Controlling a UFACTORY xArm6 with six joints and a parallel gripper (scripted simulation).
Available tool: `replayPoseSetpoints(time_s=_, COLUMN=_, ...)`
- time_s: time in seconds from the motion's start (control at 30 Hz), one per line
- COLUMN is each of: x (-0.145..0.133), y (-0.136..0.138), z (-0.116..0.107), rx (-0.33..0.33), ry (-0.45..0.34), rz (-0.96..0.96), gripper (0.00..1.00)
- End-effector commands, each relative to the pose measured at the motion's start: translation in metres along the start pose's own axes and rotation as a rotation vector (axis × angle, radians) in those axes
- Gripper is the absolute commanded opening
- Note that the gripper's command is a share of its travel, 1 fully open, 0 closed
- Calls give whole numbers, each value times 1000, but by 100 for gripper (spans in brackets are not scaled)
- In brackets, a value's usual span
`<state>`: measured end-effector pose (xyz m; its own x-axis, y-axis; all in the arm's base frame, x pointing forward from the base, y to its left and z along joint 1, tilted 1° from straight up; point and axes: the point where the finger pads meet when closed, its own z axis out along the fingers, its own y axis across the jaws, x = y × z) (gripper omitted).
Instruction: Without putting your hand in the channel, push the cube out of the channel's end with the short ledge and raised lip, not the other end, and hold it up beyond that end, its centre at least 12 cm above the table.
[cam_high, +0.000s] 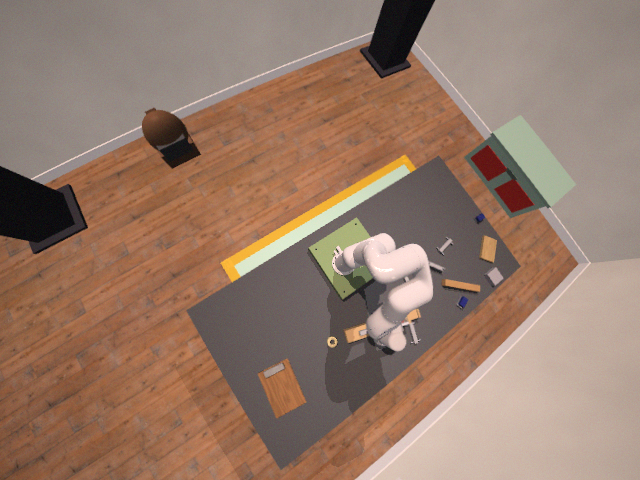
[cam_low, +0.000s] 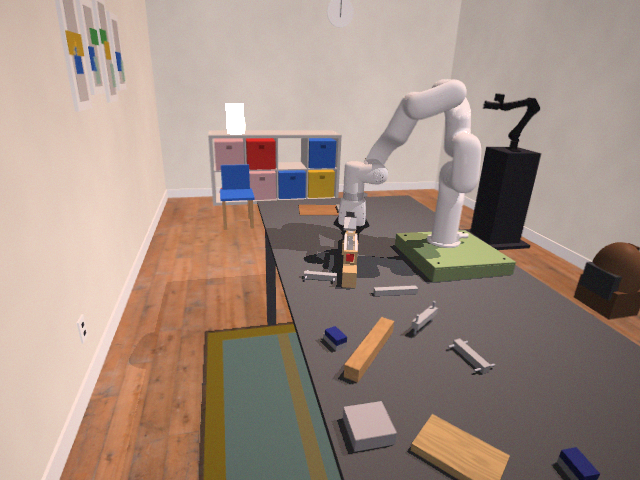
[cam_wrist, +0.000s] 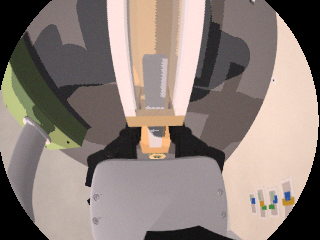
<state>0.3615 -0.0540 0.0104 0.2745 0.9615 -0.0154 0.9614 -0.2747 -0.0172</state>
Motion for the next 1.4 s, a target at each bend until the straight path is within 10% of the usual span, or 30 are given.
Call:
replayPoseSetpoints(time_s=0.0, x=0, y=1, z=-1, rx=-4, ry=1, rz=0, gripper=38)
replayPoseSetpoints(time_s=0.47, x=0, y=1, z=-4, rx=-4, ry=1, rz=0, gripper=38)
replayPoseSetpoints(time_s=0.7, x=0, y=1, z=-68, rx=-4, ry=1, rz=0, gripper=38)
replayPoseSetpoints(time_s=1.37, x=3, y=1, z=-71, rx=-4, ry=1, rz=12, gripper=38)
